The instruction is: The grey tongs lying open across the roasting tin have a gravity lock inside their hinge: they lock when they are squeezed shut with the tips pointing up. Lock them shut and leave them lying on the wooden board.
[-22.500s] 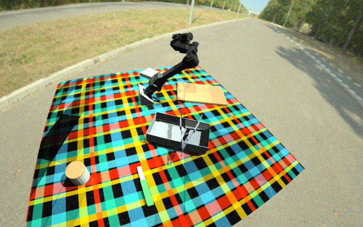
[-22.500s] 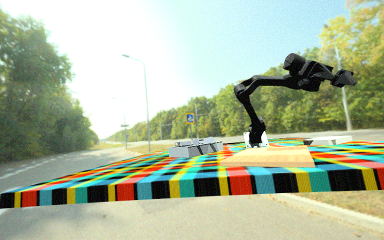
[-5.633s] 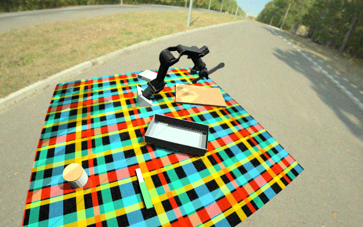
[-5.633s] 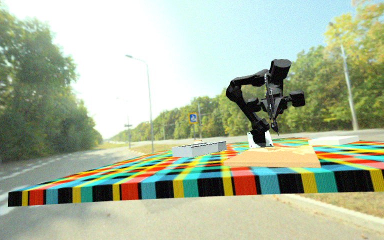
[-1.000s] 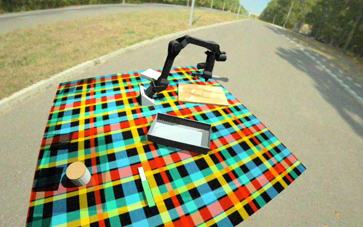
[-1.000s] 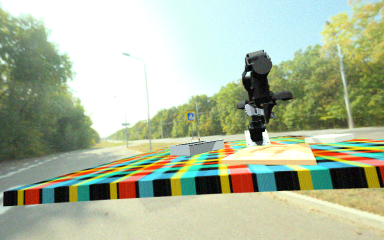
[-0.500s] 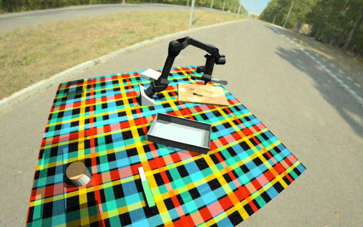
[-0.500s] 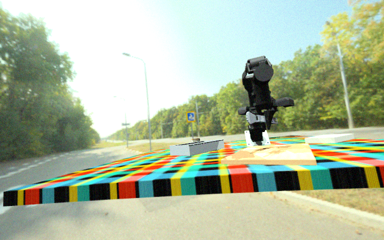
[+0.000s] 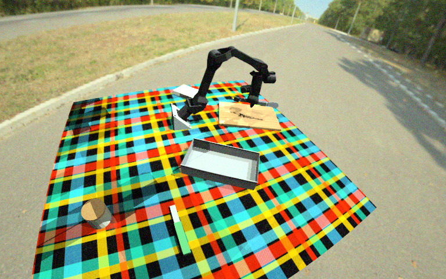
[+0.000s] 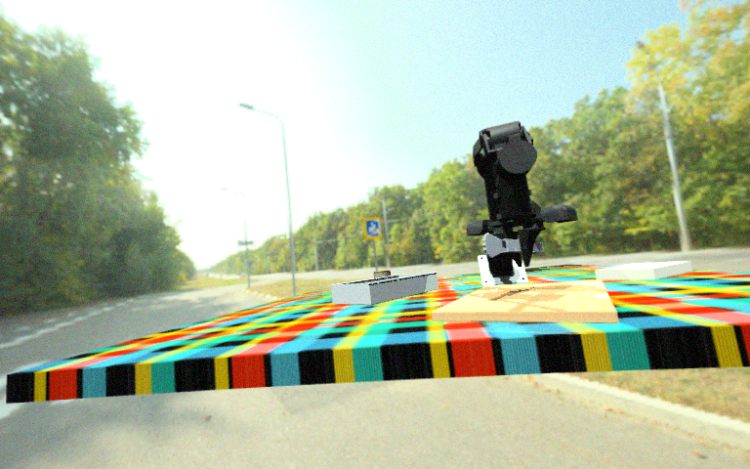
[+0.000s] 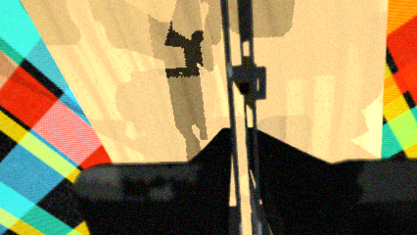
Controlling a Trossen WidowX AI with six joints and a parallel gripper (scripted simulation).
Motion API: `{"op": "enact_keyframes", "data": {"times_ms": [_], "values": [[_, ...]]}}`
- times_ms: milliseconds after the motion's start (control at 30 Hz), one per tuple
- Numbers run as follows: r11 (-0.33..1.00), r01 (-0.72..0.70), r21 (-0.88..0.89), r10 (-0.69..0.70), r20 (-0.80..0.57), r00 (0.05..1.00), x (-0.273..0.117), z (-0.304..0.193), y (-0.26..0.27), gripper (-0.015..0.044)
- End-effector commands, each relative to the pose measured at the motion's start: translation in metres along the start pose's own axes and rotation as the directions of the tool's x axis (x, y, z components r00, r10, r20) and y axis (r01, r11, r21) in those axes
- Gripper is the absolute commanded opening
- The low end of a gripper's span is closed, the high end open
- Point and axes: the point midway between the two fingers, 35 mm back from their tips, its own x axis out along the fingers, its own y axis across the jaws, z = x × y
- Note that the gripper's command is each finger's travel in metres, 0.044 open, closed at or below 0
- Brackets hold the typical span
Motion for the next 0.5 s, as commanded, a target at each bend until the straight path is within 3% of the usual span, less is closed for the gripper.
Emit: {"op": "enact_keyframes", "data": {"times_ms": [0,467], "values": [[1.000,-0.001,-0.002,0.001,0.002,1.000,0.007,0.001,0.001,-0.0150],[1.000,-0.002,-0.003,0.002,0.002,1.000,0.022,0.003,0.002,-0.0150]]}}
